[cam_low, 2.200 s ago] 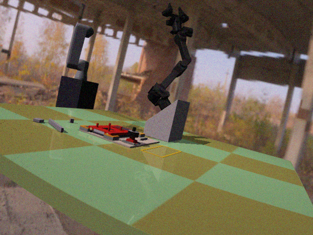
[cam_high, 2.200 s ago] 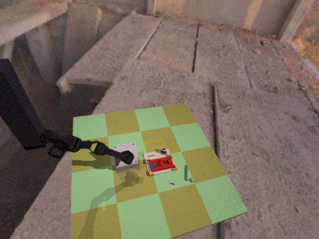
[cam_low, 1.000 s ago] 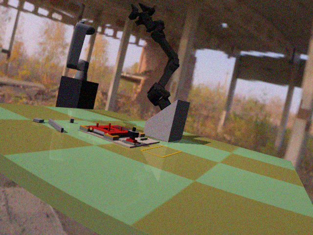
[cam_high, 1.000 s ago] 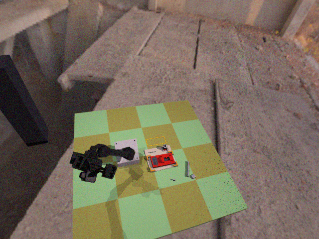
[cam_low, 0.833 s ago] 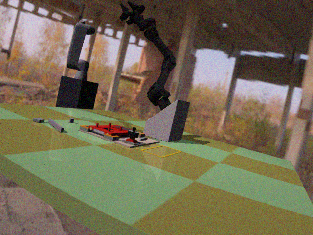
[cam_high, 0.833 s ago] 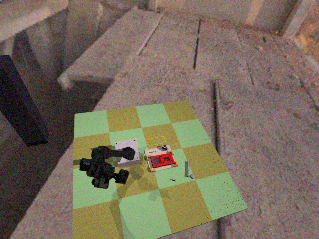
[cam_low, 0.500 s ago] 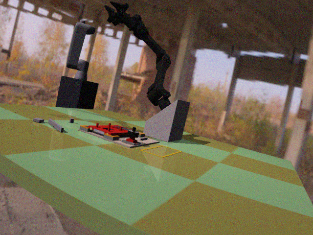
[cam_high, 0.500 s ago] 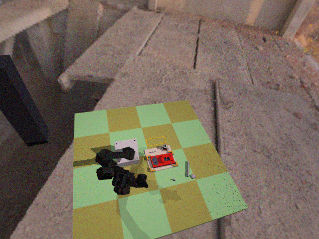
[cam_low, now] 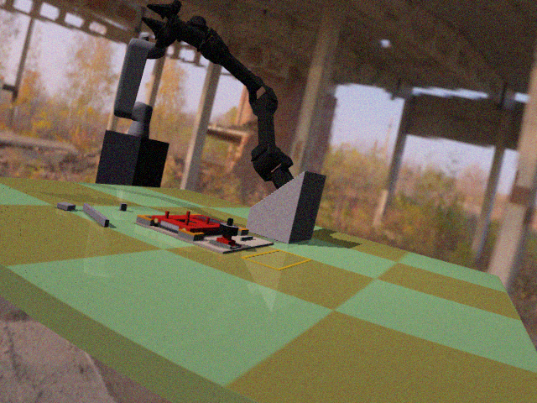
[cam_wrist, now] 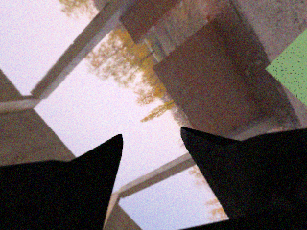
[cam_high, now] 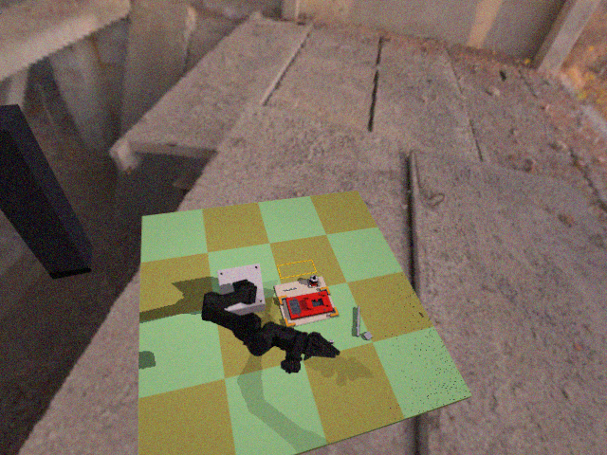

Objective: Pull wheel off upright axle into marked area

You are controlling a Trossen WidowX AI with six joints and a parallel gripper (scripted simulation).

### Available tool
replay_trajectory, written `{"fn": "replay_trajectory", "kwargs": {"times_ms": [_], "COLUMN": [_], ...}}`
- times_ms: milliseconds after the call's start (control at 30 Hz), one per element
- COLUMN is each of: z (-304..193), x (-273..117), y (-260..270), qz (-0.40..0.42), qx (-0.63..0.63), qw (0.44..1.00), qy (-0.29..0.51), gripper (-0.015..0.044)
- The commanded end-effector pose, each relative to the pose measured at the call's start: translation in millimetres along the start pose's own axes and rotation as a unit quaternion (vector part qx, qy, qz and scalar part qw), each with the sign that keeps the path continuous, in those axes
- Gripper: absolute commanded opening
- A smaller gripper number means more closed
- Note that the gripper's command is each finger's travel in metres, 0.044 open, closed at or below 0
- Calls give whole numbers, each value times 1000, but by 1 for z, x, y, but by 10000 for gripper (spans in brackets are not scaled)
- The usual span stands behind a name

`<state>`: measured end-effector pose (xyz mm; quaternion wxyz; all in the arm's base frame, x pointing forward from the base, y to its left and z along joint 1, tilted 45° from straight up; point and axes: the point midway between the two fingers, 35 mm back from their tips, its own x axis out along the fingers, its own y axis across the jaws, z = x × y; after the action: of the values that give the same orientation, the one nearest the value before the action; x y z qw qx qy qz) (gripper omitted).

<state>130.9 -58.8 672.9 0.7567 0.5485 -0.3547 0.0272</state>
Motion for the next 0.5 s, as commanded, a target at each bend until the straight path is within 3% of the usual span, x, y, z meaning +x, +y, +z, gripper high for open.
{"fn": "replay_trajectory", "kwargs": {"times_ms": [0, 467], "z": [-10, -61], "x": [17, 56], "y": [-35, -138], "qz": [-49, -168], "qx": [-17, -87], "qw": [999, 979], "qy": [7, 79], "gripper": [300, 300]}}
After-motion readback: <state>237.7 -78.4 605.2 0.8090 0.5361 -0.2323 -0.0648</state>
